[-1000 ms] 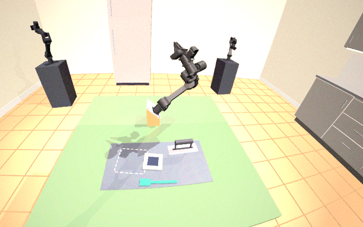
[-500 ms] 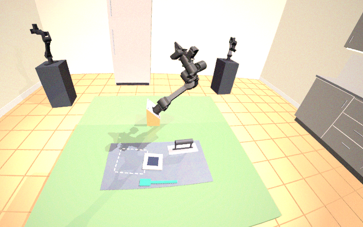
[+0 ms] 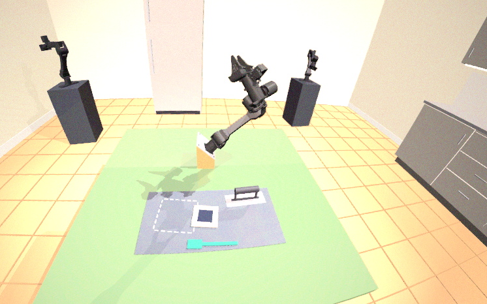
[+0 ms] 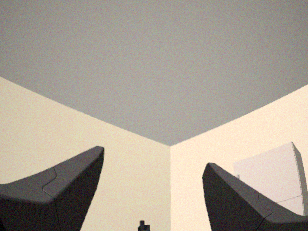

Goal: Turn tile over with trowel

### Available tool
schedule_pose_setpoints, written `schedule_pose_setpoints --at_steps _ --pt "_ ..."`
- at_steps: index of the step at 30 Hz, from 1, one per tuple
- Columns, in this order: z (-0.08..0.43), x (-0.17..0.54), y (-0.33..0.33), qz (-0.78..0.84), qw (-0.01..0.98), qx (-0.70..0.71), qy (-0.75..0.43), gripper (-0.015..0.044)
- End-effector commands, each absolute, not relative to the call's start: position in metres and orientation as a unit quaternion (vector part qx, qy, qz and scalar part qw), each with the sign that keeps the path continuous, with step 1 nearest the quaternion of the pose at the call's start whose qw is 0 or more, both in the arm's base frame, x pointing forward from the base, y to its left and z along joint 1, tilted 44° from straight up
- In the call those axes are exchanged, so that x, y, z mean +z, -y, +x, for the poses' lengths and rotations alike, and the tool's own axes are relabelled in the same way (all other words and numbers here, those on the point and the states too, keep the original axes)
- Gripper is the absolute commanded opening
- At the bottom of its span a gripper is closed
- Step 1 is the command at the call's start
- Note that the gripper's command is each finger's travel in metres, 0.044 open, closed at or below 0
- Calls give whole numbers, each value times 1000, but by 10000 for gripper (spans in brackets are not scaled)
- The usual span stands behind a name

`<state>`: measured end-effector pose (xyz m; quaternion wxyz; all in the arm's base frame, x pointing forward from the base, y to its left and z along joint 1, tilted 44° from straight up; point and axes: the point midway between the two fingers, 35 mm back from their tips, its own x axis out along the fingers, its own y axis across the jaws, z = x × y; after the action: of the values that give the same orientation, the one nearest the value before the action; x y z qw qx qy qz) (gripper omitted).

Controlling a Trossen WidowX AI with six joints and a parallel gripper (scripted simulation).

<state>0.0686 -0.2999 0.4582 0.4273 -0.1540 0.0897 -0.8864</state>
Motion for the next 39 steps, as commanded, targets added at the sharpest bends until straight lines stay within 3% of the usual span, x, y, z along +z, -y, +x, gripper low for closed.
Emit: schedule_pose_setpoints --at_steps 1,39 --pt "83 458 306 -165 454 -872 -79 270" --pt "263 389 324 -101 778 -619 -40 270"
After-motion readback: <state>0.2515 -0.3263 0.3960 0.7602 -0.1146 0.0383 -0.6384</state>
